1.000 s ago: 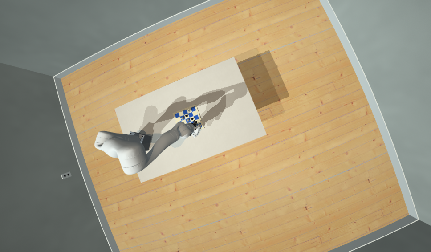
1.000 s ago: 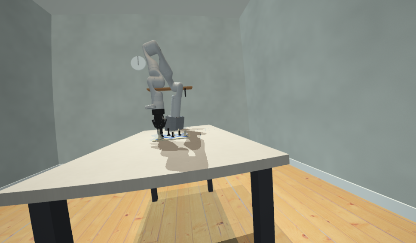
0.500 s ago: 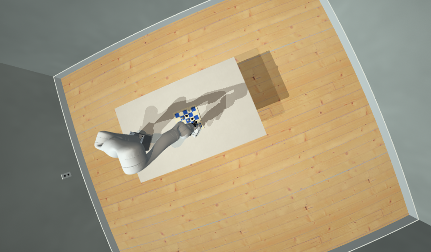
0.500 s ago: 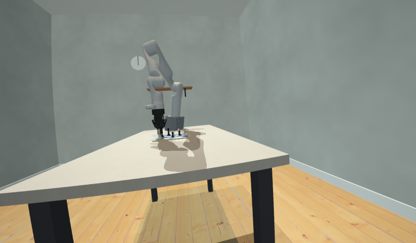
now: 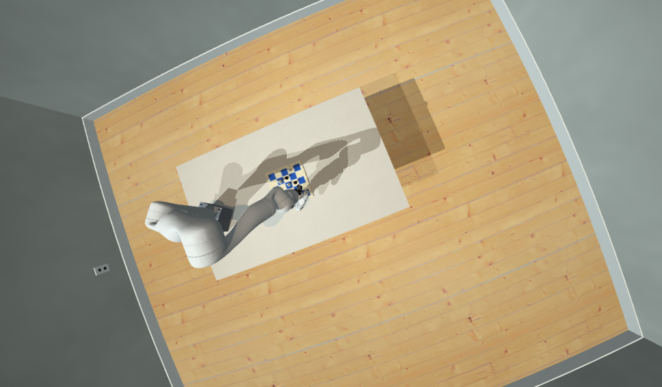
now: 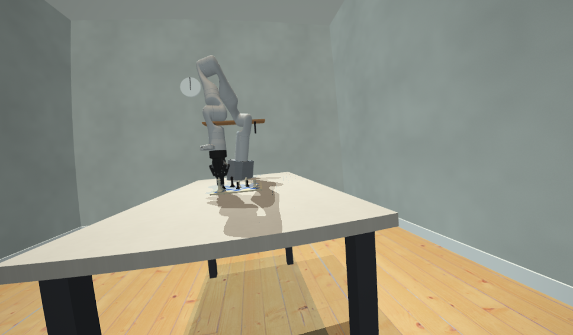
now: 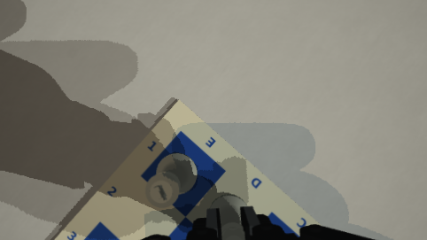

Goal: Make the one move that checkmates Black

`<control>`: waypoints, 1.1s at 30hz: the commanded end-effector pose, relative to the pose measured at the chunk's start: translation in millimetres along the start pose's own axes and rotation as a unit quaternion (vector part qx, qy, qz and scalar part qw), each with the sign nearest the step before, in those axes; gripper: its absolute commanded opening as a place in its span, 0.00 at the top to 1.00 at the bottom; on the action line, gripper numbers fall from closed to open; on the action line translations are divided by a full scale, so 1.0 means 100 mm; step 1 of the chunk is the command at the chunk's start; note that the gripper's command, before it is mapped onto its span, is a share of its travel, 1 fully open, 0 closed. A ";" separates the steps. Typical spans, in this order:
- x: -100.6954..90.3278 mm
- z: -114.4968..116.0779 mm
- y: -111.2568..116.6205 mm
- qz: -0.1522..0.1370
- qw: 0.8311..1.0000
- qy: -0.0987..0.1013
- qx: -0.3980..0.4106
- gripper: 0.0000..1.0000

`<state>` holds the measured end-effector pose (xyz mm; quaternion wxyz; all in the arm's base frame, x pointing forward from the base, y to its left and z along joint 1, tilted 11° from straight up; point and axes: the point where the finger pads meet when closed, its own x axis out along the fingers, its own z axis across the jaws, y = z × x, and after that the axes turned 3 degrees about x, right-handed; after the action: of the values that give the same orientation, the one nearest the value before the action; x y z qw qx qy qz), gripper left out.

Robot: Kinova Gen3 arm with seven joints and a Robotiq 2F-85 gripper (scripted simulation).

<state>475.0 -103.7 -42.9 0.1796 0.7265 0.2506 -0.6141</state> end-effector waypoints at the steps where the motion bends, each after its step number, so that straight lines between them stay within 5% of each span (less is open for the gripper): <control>1: -0.01 0.00 0.01 0.001 1.000 0.000 0.000 1.00; 3: -0.01 0.00 0.01 0.001 1.000 0.000 0.000 0.92; 7: -0.01 0.00 0.01 0.001 1.000 0.000 0.000 0.92; 17: -0.01 0.00 0.01 0.001 1.000 0.000 0.000 0.59; 33: -0.06 0.00 0.01 0.001 1.000 0.000 0.000 0.59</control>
<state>473.9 -103.0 -41.0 0.1792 0.7256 0.2518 -0.6148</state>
